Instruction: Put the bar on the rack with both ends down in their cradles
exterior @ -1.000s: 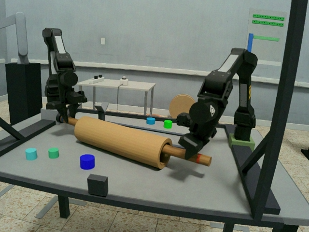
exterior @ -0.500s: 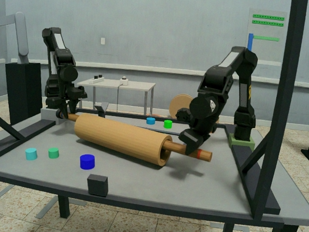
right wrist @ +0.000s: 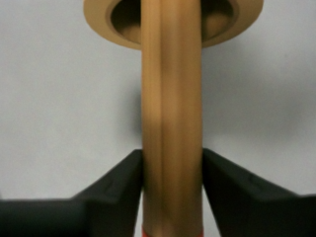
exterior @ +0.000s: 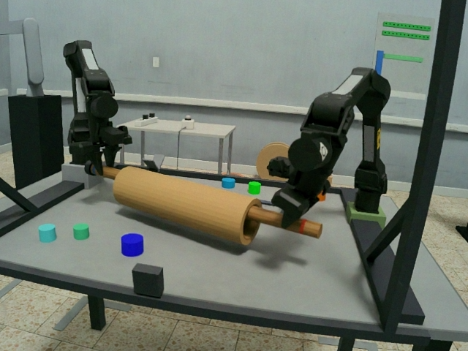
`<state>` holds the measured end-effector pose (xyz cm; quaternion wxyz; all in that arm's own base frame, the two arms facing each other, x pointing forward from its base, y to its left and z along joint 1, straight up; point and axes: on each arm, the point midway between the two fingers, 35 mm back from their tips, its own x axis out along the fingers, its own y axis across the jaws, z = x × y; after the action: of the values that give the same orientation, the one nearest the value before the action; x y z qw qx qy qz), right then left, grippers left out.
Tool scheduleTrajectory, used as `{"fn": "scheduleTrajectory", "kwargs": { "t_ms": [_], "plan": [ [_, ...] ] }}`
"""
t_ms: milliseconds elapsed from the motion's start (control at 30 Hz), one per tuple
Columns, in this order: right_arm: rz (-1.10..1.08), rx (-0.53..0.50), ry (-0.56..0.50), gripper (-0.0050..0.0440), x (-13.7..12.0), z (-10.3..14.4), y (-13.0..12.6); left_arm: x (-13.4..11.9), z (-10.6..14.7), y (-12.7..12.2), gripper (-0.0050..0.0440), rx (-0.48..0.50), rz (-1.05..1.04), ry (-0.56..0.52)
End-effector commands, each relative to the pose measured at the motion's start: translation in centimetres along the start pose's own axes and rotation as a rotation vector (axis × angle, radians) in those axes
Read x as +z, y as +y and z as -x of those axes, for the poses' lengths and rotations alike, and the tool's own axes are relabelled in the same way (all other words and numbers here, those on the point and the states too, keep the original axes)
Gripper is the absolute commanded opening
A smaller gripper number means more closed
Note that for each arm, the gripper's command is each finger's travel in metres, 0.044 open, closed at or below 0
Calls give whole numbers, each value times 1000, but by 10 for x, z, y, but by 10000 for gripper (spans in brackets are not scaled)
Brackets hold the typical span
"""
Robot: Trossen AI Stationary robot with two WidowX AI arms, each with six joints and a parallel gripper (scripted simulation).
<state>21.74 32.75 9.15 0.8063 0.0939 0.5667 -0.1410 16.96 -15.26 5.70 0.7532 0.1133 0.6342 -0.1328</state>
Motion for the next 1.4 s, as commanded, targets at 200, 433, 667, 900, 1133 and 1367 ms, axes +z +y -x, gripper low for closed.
{"fn": "scheduleTrajectory", "kwargs": {
  "t_ms": [200,433,667,900,1133,1367],
  "plan": [
    [-18,106,-12,50,15,55,9,16,37,-7,50,-41,-1,-65],
    [-24,112,-9,50,22,76,8,20,59,-6,50,-42,2,-69],
    [-23,111,-15,50,30,95,6,23,80,-5,50,-40,5,-72],
    [-24,115,-7,50,27,90,6,20,73,-6,50,-44,1,-67],
    [-25,116,-8,50,27,90,6,20,73,-6,50,-45,1,-67],
    [-25,116,-8,50,27,90,6,20,73,-6,50,-45,1,-67]
  ]
}}
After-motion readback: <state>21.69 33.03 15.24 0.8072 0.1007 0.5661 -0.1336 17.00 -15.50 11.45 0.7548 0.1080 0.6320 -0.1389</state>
